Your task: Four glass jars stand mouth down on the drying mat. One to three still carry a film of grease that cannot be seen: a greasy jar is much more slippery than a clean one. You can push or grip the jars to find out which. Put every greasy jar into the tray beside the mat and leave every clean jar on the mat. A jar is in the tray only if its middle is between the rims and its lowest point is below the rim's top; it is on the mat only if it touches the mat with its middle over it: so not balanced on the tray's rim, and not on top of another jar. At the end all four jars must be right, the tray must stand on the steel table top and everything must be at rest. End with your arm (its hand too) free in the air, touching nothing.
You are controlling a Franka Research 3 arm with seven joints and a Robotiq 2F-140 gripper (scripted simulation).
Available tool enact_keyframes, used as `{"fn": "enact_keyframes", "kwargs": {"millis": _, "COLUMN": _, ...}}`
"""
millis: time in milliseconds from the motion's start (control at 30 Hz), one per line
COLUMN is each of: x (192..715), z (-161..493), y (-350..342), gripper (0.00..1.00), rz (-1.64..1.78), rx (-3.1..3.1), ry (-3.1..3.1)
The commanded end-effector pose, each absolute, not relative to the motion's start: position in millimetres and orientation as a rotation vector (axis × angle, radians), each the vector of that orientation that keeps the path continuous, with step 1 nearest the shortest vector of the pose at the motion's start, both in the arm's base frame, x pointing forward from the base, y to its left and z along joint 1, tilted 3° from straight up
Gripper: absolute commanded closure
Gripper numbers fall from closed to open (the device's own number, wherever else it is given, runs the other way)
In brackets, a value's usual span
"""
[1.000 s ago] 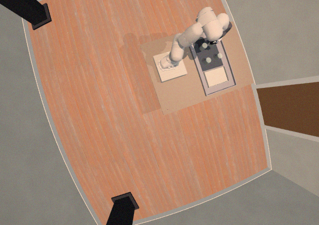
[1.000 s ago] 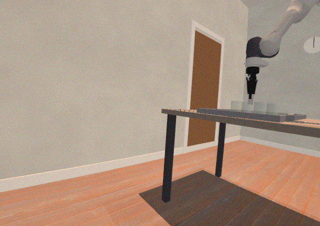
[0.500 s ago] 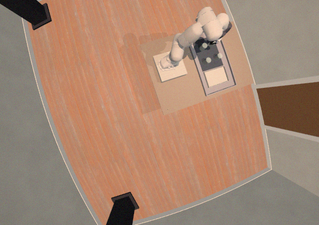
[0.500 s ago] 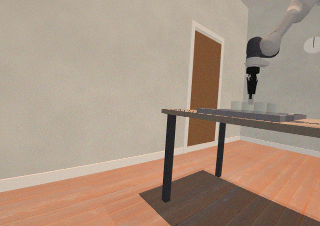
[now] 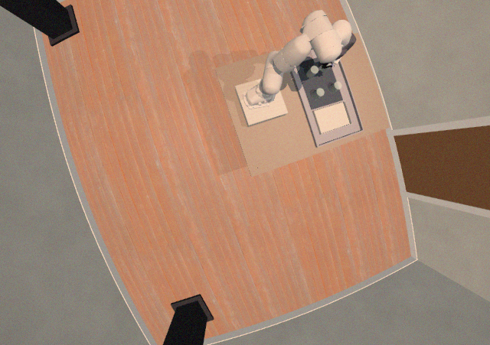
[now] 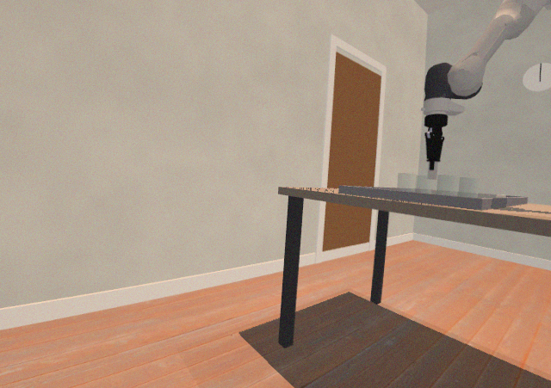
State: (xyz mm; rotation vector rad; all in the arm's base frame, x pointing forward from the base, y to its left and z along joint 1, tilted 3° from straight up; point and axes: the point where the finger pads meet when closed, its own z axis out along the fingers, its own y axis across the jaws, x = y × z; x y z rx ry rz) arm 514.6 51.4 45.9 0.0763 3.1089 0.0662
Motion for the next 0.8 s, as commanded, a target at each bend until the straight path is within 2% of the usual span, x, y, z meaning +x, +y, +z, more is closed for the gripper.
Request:
{"fn": "enact_keyframes", "kwargs": {"millis": 0, "x": 515.1, "z": 46.9, "y": 51.9, "gripper": 1.00, "rz": 0.070, "rx": 0.080, "ry": 3.104}}
{"fn": "enact_keyframes", "kwargs": {"millis": 767, "x": 512.3, "z": 46.8, "y": 52.1, "gripper": 1.00, "rz": 0.070, "rx": 0.080, "ry": 3.104}}
